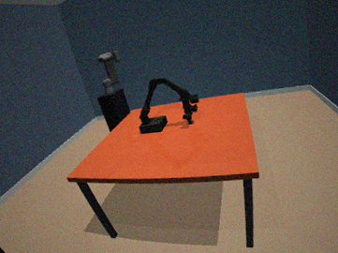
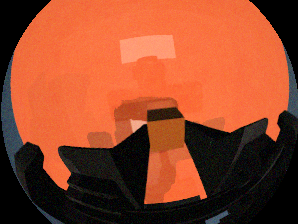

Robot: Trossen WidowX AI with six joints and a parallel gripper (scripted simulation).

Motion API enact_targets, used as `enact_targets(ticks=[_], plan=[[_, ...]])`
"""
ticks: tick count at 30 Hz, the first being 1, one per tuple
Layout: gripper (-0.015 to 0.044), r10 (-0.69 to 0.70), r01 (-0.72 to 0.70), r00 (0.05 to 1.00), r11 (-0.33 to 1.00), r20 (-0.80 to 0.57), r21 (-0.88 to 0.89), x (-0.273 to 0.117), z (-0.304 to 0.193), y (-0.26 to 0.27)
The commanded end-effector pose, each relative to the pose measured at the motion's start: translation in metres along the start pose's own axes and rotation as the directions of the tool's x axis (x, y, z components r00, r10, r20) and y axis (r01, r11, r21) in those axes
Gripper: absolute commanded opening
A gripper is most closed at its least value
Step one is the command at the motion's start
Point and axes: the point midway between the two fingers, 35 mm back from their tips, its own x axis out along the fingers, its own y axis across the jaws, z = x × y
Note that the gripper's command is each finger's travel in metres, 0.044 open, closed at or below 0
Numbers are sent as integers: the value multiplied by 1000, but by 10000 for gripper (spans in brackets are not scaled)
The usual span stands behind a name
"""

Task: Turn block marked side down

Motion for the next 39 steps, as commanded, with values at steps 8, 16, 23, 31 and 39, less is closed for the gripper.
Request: enact_targets(ticks=[8, 16, 23, 31, 39], plan=[[32, 4, -4, 1000, 1000, -1, 5, 1, 0, 1], [0, 4, -4, 1000, 1000, -1, 5, -18, 0, 0], [0, 4, -4, 1000, 1000, -1, 5, -29, 0, 0], [0, 1, -1, 997, 1000, 83, 3, -24, 2, 0], [0, -2, 1, 980, 1000, 201, 2, -19, 3, 1]])
